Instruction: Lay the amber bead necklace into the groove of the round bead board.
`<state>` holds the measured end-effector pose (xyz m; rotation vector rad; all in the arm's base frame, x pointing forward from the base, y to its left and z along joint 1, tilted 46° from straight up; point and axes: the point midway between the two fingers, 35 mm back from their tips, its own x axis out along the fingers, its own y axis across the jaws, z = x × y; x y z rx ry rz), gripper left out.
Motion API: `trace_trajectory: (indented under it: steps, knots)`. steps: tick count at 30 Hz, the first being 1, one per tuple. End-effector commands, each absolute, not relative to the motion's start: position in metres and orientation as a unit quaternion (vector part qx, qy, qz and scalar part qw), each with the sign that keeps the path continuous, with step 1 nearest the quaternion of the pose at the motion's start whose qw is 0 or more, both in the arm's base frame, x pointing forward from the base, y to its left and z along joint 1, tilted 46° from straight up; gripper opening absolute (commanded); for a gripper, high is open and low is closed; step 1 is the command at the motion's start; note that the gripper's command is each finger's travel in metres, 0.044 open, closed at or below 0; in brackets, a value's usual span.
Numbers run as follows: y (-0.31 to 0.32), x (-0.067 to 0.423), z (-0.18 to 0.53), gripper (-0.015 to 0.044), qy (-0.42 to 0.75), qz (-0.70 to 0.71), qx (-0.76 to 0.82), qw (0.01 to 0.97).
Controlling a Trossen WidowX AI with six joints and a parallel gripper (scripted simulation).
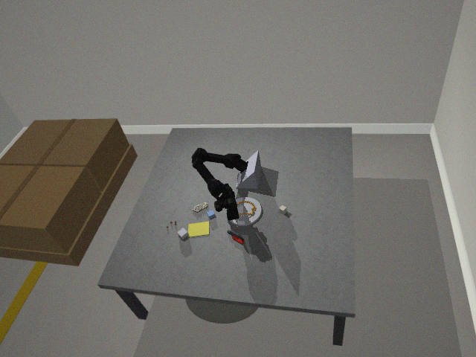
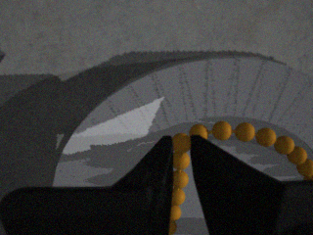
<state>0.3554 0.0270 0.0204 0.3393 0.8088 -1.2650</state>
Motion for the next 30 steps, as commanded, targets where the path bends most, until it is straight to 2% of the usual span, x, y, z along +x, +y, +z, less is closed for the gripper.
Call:
trace_trajectory:
  steps: [1,2,19,30]
  knots:
    - [0.0223,0.3554,0.0179,0.0000,0.365,-0.573,0.150,0.718]
    - [0.0223,0.3554,0.0179,0.0000,0.365,-0.573,0.150,0.718]
    - [0.0266,0.3552,0.0205,0.0440,0.367,-0.572,0.151,0.718]
    - [0.0291,0.3549,0.0230,0.0440,0.365,-0.573,0.150,0.718]
